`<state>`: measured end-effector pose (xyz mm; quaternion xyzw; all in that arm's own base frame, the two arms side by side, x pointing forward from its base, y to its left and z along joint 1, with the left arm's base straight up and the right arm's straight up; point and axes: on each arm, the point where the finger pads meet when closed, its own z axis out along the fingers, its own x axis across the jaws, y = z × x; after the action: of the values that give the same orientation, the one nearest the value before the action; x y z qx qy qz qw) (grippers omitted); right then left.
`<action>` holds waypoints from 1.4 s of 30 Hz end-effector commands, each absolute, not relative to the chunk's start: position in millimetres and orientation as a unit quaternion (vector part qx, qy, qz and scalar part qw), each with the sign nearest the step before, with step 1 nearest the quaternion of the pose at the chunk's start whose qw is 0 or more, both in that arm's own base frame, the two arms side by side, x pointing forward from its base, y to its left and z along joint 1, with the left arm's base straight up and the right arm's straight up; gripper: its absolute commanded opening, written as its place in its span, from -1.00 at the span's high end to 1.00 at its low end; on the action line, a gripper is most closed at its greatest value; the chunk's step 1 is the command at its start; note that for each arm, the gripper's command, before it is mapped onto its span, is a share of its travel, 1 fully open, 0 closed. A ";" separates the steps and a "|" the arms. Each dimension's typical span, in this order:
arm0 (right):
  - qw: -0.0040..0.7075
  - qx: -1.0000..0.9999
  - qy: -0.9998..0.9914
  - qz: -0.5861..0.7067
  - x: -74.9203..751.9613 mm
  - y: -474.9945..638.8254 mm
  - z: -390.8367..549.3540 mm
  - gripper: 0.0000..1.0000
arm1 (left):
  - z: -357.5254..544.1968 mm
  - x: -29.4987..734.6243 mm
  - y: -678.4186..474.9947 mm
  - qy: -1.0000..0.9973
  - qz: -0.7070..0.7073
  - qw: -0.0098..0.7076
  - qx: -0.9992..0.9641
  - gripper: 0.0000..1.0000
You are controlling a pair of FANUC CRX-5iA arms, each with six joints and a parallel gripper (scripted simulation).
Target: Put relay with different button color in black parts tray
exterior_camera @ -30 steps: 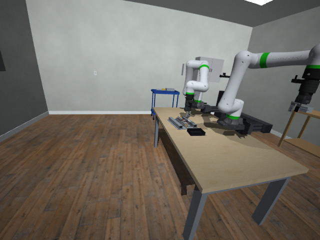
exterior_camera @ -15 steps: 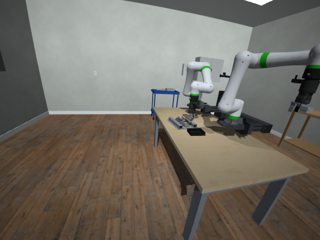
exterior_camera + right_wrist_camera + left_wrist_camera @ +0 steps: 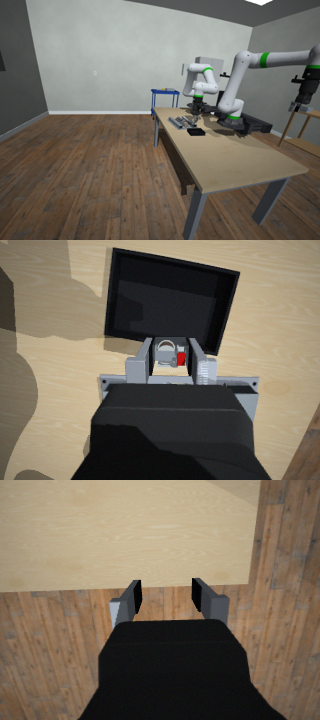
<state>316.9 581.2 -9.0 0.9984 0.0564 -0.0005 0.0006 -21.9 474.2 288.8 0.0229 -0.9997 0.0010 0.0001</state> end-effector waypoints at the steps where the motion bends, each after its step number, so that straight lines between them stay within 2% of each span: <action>1: 0.000 0.998 0.056 0.000 315.7 592.0 -7.7 1.00 | 289.7 -21.7 474.5 -1.000 0.000 0.000 0.023 -1.00; 42: 0.000 0.998 0.056 0.000 310.9 618.0 -7.7 1.00 | 289.7 -21.7 474.5 -1.000 0.000 0.000 0.023 -1.00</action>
<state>310.5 617.3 -9.1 0.9984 0.0563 -0.0007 0.0010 -21.9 474.2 288.8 0.0229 -0.9997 0.0010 0.0001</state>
